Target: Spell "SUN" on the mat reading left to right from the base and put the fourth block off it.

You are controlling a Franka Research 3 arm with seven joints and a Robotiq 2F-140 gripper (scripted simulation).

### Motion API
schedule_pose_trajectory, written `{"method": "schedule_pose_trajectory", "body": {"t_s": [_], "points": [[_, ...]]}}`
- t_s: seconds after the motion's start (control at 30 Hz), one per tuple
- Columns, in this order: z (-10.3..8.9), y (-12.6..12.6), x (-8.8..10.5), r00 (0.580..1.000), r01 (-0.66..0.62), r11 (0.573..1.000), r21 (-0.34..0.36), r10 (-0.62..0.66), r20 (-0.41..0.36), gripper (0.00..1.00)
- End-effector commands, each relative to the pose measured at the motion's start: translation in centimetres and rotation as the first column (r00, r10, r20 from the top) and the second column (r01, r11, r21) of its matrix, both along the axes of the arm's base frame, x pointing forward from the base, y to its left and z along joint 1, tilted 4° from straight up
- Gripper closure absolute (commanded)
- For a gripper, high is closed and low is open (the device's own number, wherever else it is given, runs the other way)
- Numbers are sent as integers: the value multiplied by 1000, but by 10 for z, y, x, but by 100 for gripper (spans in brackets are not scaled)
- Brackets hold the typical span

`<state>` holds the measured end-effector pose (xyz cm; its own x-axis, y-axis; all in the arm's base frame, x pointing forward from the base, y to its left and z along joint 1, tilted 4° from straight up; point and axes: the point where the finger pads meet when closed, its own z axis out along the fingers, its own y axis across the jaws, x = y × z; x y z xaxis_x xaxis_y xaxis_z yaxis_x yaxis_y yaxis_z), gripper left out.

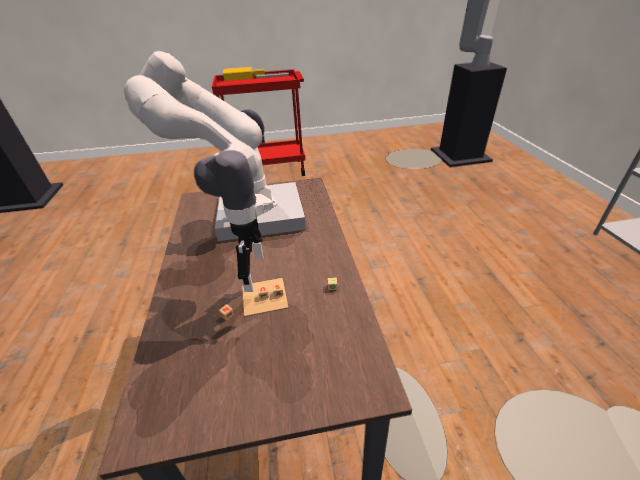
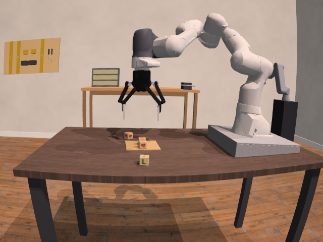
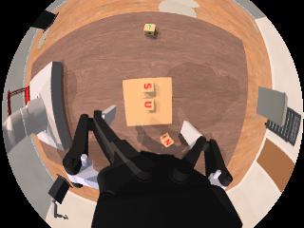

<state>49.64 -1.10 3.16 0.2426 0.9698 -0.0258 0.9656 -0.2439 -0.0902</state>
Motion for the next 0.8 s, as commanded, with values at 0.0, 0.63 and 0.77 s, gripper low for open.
{"method": "schedule_pose_trajectory", "body": {"t_s": [0.0,0.63,0.77], "points": [[-1,0,2,990,138,990,-4,-138,-1,0],[-6,-11,6,910,414,910,-33,-414,-7,0],[-6,-14,7,882,470,882,-39,-471,-6,0]]}}
